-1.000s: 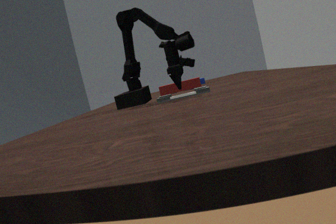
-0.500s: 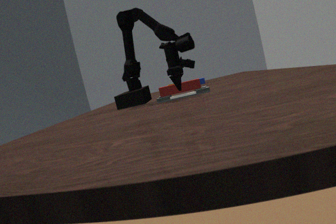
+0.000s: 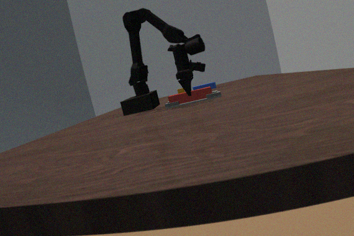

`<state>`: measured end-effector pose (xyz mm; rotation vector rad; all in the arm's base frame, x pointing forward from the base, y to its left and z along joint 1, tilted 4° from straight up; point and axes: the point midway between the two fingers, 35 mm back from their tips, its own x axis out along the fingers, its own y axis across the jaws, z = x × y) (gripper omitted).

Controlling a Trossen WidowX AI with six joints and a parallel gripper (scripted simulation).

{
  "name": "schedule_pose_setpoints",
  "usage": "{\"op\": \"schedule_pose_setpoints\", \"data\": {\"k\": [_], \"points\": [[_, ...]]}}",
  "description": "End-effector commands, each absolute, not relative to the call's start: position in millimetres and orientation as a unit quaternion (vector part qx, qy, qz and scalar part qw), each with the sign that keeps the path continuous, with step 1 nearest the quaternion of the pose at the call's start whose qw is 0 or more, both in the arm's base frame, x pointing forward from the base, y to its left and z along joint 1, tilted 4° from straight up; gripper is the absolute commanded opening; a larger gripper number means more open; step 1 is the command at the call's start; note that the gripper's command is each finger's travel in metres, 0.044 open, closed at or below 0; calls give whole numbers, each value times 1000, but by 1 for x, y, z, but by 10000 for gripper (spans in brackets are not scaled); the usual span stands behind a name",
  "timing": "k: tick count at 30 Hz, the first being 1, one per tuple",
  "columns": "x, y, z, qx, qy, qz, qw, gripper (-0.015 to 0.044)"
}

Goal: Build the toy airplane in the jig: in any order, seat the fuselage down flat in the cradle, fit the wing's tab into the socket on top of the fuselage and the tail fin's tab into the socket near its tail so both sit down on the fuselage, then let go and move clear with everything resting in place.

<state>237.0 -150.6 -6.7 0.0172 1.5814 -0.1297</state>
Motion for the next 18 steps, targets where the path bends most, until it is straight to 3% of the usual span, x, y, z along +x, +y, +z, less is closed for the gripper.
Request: {"op": "schedule_pose_setpoints", "data": {"k": [1,7,13,18], "points": [[237,-151,-6,7,710,-59,702,440],[238,-151,-4,7,710,-59,702,440],[242,-145,87,5,711,-57,700,440],[245,-146,99,5,711,-57,700,440]]}}
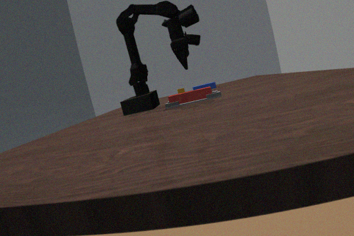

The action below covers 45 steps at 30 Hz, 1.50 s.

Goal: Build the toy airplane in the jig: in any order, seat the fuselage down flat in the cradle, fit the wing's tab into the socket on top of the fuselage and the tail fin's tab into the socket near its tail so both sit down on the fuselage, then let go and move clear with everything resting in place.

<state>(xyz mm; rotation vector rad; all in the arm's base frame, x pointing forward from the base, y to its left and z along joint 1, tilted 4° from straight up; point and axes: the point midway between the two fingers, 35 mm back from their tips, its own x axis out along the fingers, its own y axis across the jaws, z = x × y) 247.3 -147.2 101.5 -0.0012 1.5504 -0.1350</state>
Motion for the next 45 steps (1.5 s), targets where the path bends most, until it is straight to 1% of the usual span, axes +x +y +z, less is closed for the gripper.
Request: {"op": "schedule_pose_setpoints", "data": {"k": [1,11,15,20,24,29,31,37,41,45], "points": [[247,-147,99,5,711,-57,700,440],[249,-146,102,-16,713,-36,700,440],[268,-125,99,-18,715,-37,698,440],[309,-61,91,-18,714,-37,699,440],[333,-1,84,-13,711,-32,702,440],[344,83,74,-8,710,-27,704,440],[344,105,71,-7,710,-26,704,440],[344,107,68,-7,710,-26,704,440],[343,106,30,-7,710,-26,704,440],[343,105,27,-7,710,-26,704,440]]}}
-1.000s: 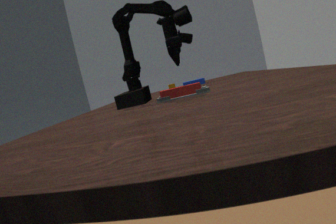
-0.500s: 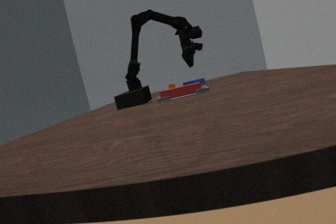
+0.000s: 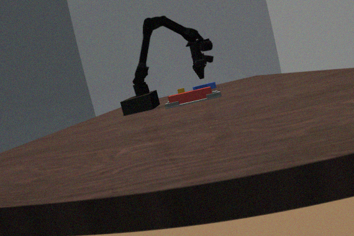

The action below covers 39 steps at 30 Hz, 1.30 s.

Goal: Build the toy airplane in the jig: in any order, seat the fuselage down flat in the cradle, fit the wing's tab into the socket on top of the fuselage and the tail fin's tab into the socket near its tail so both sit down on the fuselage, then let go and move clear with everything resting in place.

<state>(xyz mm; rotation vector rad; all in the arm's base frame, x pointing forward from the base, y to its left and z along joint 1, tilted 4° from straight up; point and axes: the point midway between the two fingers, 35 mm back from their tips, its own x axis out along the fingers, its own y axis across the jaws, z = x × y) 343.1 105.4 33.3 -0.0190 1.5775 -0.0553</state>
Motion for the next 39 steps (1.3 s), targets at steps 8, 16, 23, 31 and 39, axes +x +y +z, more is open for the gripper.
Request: {"op": "schedule_pose_setpoints", "data": {"k": [8,16,23,31,39], "points": [[343,105,11,-7,710,-26,704,440],[343,104,-2,-7,710,-26,704,440],[343,104,-13,-7,710,-26,703,440],[343,103,-26,-7,710,-26,703,440],[342,103,-30,-7,710,-26,703,335]]}}
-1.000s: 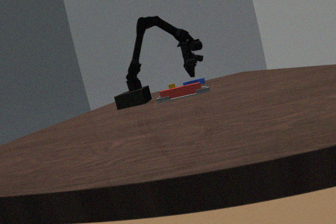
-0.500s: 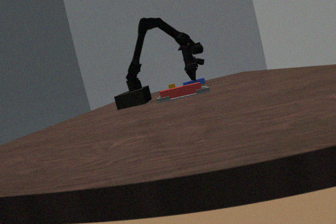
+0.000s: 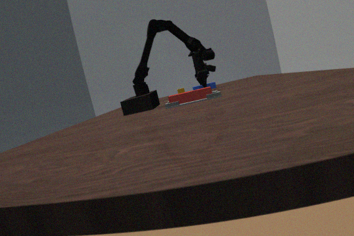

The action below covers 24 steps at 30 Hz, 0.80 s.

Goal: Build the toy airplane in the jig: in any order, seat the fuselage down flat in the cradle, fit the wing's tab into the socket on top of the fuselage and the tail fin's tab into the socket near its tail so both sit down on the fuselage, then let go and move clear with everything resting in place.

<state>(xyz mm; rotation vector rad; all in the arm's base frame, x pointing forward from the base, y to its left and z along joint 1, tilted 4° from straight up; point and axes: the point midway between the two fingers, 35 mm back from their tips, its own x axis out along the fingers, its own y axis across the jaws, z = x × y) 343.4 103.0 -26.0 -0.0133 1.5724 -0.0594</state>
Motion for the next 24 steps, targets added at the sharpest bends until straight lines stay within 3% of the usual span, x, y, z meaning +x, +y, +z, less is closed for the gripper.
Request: {"op": "schedule_pose_setpoints", "data": {"k": [1,5,12,18,24], "points": [[342,103,-30,-7,710,-26,703,309],[342,103,-30,-7,710,-26,703,204],[342,103,-30,-7,710,-26,703,157],[344,104,-20,-9,711,-25,703,0],[347,106,-2,-10,711,-25,703,0]]}}
